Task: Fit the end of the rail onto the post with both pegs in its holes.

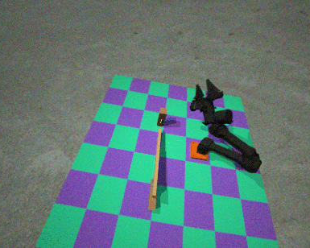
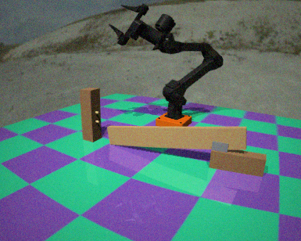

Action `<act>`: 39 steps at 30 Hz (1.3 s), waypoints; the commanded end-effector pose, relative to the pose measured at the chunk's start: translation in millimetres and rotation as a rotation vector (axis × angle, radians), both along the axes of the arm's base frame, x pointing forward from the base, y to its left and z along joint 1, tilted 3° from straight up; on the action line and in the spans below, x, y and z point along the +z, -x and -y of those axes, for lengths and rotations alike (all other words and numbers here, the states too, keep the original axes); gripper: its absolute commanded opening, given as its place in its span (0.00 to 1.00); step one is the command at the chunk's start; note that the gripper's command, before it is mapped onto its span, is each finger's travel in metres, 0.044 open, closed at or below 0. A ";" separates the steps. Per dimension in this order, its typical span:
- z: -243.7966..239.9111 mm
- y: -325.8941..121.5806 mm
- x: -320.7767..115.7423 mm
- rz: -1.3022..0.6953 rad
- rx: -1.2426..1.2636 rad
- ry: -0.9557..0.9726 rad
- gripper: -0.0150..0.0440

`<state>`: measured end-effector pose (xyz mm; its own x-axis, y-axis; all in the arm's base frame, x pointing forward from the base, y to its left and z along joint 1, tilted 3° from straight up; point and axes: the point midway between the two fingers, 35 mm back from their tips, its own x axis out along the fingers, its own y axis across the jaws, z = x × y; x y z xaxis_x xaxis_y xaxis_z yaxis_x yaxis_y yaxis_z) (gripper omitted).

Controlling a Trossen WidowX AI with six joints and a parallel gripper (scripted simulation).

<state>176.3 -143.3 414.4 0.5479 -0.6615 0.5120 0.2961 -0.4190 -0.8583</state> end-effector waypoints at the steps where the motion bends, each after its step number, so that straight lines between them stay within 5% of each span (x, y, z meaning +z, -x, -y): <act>1: -1.8 -57.9 -25.5 -0.213 0.135 -0.098 1.00; 14: -80.1 -180.2 -166.8 -0.966 0.547 -0.449 1.00; 26: -171.2 -147.2 -297.4 -1.929 0.701 -0.708 1.00; 39: -171.7 -143.6 -303.1 -1.989 0.702 -0.725 1.00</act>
